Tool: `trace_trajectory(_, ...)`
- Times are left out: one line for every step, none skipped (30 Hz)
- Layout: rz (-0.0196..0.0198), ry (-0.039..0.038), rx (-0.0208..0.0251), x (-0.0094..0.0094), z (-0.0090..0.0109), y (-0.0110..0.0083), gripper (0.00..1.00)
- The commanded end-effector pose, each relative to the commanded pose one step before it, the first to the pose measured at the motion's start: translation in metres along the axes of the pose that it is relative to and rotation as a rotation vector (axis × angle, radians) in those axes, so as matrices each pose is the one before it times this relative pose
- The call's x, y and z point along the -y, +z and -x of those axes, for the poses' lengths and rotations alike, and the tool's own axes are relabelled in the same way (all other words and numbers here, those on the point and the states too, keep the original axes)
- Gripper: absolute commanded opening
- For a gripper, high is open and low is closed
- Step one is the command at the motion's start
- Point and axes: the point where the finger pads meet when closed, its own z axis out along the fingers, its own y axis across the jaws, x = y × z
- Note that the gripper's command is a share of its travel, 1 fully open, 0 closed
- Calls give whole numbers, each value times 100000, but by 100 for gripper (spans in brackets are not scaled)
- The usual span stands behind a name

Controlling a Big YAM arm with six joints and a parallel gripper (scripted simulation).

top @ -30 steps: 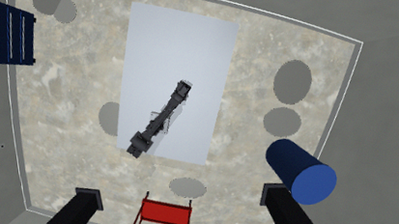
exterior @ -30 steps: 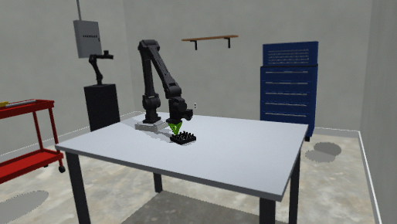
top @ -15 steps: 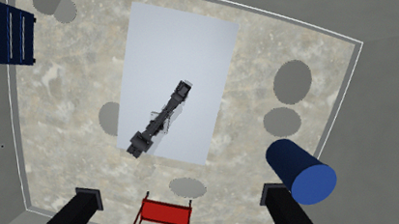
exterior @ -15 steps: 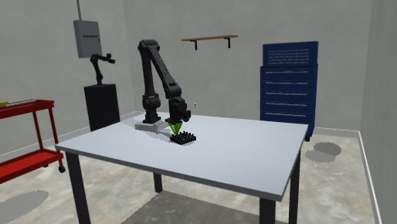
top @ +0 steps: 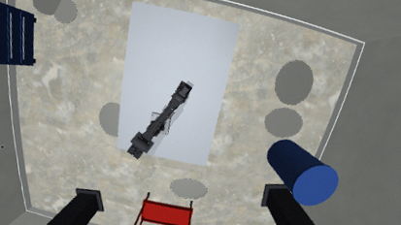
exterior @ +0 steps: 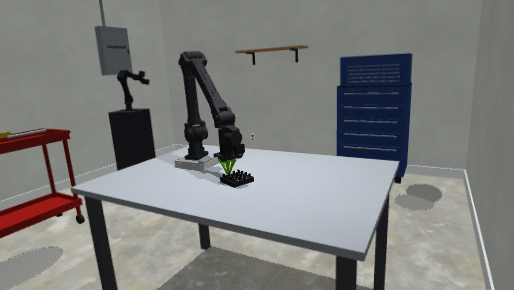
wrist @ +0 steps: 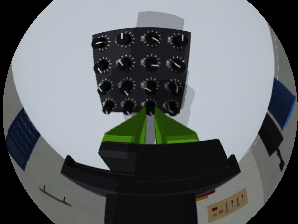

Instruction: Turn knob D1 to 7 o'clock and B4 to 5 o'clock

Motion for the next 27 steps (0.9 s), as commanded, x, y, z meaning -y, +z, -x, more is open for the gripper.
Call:
trace_trajectory(-2362, 6298, 5282, 890, 1914, -689, 9)
trace_trajectory(-2, 479, 0, 7, 0, 0, 9)
trace_trajectory(-1, 412, 0, 4, 0, 0, 9)
trace_trajectory(-1, 358, 0, 4, 0, 0, 9)
trace_trajectory(-1, 308, 0, 5, 0, 0, 9)
trace_trajectory(-1, 261, 0, 6, 0, 0, 9)
trace_trajectory(-1, 214, 0, 5, 0, 0, 9)
trace_trajectory(-1, 170, 0, 4, 0, 0, 9)
trace_trajectory(-1, 131, 0, 4, 0, 0, 9)
trace_trajectory(-1, 98, 0, 4, 0, 0, 9)
trace_trajectory(-1, 69, 0, 4, 0, 0, 9)
trace_trajectory(0, 45, 0, 3, 0, 0, 9)
trace_trajectory(0, 0, 0, 0, 0, 0, 9)
trace_trajectory(0, 0, 0, 0, 0, 0, 9)
trace_trajectory(9, 24, -1, 5, -1, 0, 9)
trace_trajectory(0, 9, 0, 1, 0, 0, 9)
trace_trajectory(0, 2, 0, 0, 0, 0, 9)
trace_trajectory(0, 5, 0, 2, 0, 0, 9)
trace_trajectory(0, 2, 0, 1, 0, 0, 9)
trace_trajectory(0, 0, 0, 0, 0, 0, 9)
trace_trajectory(0, 2, 0, 1, 0, 0, 9)
trace_trajectory(0, 2, 0, 1, 0, 0, 9)
trace_trajectory(0, 0, 0, 0, 0, 0, 9)
trace_trajectory(0, 0, 0, 0, 0, 0, 9)
trace_trajectory(0, 1, 0, 0, 0, 0, 9)
trace_trajectory(0, 0, 0, 0, 0, 0, 9)
trace_trajectory(0, 0, 0, 0, 0, 0, 20)
